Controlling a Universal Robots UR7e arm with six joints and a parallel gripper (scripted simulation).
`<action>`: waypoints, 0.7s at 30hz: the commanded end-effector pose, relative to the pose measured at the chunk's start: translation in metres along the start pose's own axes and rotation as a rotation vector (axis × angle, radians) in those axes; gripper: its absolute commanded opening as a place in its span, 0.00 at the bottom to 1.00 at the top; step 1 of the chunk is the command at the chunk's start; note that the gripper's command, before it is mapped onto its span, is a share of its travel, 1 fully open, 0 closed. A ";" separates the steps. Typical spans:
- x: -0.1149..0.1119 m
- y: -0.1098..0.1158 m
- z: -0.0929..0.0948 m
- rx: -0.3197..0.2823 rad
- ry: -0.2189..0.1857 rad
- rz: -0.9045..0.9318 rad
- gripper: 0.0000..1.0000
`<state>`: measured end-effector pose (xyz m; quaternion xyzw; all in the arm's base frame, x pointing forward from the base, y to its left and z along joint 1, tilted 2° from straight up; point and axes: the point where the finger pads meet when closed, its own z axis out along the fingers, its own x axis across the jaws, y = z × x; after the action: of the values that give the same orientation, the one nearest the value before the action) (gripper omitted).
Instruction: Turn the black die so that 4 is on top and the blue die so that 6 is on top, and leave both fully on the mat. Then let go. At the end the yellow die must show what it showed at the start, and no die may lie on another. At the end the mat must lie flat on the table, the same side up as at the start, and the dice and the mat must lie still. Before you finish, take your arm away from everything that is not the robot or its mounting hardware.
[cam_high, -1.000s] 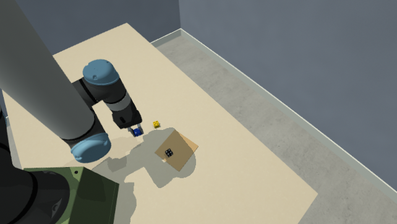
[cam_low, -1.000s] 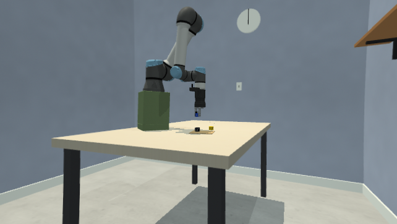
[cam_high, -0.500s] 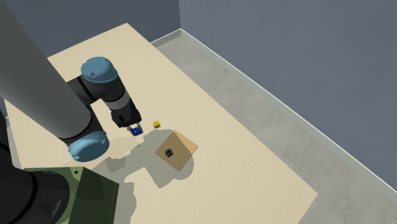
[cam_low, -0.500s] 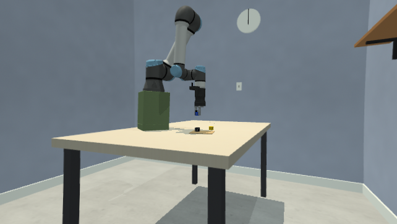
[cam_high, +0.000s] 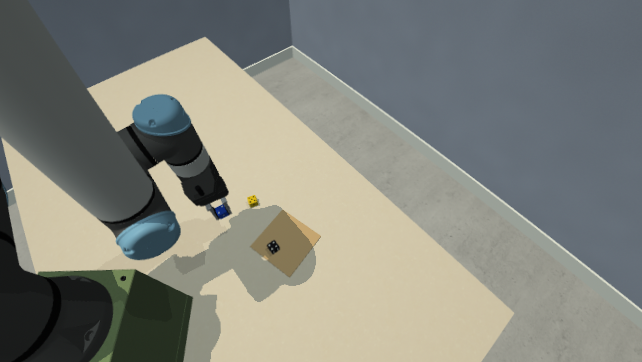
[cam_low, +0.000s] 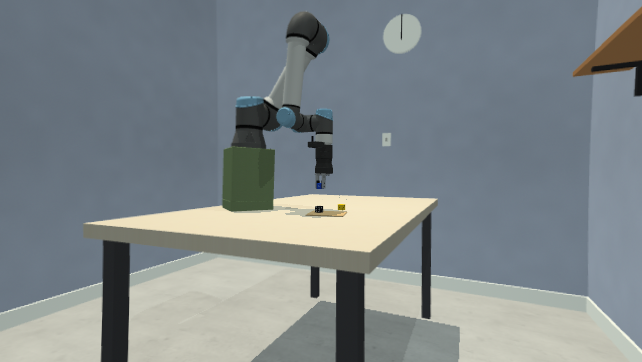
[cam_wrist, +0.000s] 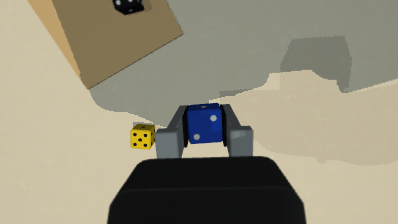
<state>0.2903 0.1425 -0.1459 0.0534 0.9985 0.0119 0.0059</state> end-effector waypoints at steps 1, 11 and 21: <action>0.000 0.001 0.002 0.000 -0.001 -0.015 0.49; 0.000 0.001 0.003 -0.030 0.002 -0.015 0.49; 0.000 0.000 0.003 -0.179 0.005 -0.015 0.49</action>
<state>0.2899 0.1435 -0.1488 0.0451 0.9964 0.0714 0.0073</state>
